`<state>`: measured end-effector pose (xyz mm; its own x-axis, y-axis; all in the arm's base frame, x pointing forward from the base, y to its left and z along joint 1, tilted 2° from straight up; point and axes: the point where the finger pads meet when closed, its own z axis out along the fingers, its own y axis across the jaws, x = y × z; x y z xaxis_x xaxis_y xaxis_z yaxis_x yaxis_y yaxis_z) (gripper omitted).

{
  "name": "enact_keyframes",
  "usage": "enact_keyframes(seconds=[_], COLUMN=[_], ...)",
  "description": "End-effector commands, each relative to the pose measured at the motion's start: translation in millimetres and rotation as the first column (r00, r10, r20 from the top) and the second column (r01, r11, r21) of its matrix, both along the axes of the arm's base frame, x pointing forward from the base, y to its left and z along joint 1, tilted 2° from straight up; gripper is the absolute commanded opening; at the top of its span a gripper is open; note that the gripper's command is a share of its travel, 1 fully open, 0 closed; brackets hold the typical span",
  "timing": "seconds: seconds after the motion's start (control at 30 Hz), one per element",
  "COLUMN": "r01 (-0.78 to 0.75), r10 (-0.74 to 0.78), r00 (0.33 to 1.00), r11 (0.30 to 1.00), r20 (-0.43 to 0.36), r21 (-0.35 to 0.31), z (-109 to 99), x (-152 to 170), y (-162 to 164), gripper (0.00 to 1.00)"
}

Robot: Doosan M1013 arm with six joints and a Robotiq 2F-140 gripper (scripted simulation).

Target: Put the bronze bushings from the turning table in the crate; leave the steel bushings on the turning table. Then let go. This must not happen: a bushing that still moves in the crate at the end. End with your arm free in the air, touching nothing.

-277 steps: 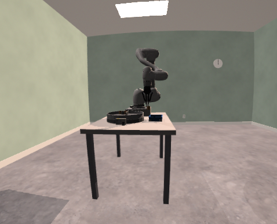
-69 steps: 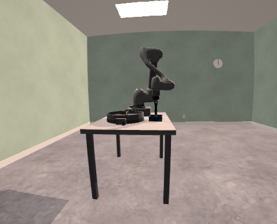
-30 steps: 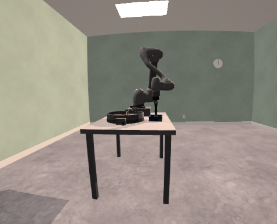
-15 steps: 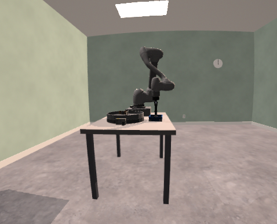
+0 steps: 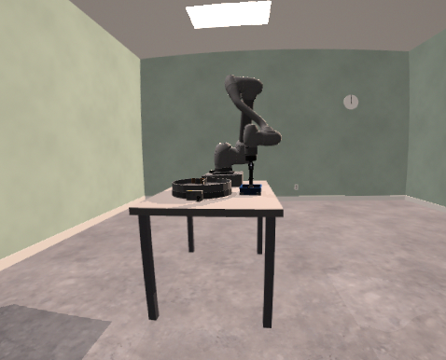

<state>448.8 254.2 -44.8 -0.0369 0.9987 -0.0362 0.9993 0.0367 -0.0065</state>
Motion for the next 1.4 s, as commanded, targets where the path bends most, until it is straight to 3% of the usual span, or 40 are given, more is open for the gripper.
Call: enact_keyframes(seconds=[0.0, 0.53, 0.57, 1.37], r01=[0.0, 0.0, 0.0, 0.0], r10=[0.0, 0.0, 0.0, 0.0], r00=[1.0, 1.0, 1.0, 1.0], r11=[1.0, 1.0, 1.0, 1.0], r20=[0.0, 0.0, 0.0, 0.0], r21=[0.0, 0.0, 0.0, 0.0], z=[0.1, 0.1, 0.1, 0.1], x=[0.0, 0.0, 0.0, 0.0], y=[0.1, 0.1, 0.1, 0.1], gripper=[0.0, 0.0, 0.1, 0.1])
